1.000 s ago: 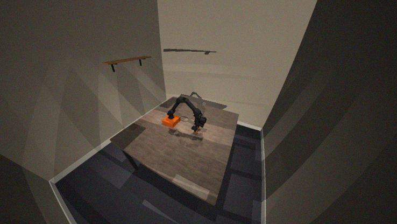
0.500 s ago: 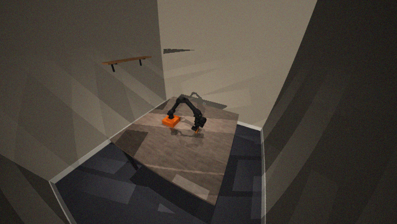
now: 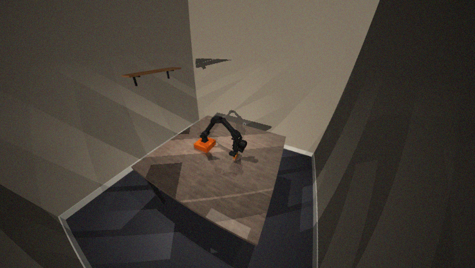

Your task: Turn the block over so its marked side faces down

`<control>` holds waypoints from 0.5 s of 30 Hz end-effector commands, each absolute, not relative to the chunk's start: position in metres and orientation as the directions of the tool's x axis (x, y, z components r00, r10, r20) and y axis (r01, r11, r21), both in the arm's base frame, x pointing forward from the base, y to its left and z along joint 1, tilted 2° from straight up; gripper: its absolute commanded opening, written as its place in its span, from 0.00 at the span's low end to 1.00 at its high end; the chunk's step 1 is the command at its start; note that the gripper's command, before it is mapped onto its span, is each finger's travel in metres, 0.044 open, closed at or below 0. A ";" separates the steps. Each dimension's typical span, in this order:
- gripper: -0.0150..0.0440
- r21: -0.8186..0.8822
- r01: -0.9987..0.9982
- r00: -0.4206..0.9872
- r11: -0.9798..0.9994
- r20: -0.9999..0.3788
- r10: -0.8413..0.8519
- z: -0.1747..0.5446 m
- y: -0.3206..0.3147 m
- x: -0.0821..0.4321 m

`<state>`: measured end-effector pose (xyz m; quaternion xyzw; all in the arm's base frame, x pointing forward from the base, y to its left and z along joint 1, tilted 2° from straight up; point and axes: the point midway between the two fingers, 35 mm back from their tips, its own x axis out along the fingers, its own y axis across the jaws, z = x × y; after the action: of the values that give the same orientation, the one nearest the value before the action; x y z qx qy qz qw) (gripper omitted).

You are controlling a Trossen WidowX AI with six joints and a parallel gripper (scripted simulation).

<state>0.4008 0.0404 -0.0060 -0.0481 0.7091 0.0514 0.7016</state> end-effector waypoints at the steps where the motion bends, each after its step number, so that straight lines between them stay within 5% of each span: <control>1: 0.32 0.004 -0.140 -0.006 0.990 -1.000 0.003 0.011 0.040 0.402; 3: 0.25 0.004 -0.140 -0.006 0.990 -1.000 0.003 0.021 0.040 0.402; 15: 0.25 0.005 -0.139 0.085 0.990 -0.996 0.017 0.016 0.041 0.405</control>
<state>0.4035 0.0402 0.0158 -0.0472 0.6882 0.0516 0.7221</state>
